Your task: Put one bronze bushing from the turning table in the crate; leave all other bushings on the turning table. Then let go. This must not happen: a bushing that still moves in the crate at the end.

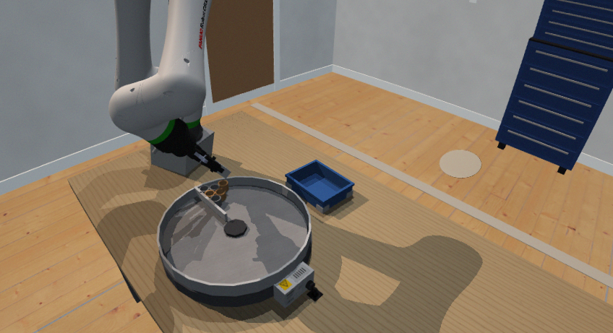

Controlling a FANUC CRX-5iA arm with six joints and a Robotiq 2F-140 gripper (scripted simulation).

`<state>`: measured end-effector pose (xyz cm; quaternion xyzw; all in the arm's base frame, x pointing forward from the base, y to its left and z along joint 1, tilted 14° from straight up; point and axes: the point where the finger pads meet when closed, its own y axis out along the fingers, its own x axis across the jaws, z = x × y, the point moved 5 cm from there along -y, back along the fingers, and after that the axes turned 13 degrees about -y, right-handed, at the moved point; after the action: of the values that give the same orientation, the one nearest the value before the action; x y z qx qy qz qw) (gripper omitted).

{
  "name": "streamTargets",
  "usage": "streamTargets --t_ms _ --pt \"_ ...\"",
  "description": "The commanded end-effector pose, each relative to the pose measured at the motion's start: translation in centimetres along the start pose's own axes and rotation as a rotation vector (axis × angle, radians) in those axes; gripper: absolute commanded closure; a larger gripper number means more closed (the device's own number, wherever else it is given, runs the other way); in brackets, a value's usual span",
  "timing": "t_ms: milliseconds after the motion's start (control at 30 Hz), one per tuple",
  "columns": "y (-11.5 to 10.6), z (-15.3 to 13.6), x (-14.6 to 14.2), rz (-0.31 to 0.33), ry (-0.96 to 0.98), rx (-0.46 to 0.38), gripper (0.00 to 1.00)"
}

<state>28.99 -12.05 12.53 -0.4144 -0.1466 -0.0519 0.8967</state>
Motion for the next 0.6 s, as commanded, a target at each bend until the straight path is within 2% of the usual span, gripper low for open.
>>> streamTargets --t_ms 0,167,567 --pt "0.0 -0.3 -0.2 -0.039 -0.059 0.04 0.93" --pt "1.4 -1.3 -0.4 -0.039 -0.059 0.04 0.93" --pt "1.7 -1.6 -0.4 -0.039 -0.059 0.04 0.93"
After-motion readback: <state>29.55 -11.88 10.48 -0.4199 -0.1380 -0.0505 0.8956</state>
